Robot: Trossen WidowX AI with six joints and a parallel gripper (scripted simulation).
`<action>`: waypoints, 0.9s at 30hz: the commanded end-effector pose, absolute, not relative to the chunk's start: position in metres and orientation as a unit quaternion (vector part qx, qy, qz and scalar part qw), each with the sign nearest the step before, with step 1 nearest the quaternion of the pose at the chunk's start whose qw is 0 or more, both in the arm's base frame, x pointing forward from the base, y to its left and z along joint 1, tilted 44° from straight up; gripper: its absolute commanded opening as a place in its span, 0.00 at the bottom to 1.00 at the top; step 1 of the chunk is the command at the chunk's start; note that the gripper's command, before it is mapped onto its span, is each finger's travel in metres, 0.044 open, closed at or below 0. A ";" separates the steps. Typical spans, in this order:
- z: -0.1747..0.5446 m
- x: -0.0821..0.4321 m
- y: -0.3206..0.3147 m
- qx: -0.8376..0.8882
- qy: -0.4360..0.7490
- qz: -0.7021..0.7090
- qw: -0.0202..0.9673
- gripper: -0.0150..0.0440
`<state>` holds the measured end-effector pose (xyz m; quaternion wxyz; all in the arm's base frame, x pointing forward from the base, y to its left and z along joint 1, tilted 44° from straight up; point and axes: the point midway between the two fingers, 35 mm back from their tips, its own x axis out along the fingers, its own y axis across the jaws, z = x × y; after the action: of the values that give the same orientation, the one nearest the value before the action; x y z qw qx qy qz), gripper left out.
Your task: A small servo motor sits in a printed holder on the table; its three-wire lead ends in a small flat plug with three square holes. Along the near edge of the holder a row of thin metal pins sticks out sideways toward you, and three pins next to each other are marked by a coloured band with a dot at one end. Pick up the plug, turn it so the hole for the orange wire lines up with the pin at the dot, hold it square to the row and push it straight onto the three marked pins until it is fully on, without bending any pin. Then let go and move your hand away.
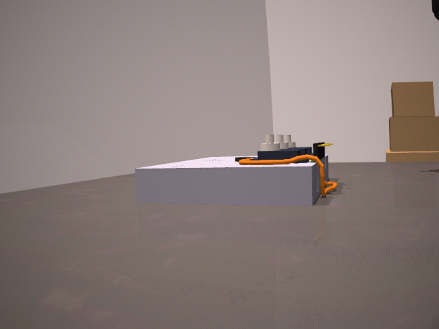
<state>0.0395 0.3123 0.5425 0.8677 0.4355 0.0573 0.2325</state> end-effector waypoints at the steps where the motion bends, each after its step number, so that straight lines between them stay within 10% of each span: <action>1: 0.542 0.040 0.312 0.435 0.057 0.232 0.868 0.89; 11: 0.541 0.077 0.310 0.410 0.010 0.224 0.884 0.45; 27: 0.524 0.172 0.281 0.316 -0.083 0.183 0.927 0.45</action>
<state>0.1525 0.2896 0.5285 0.9180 0.3409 -0.0661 0.1916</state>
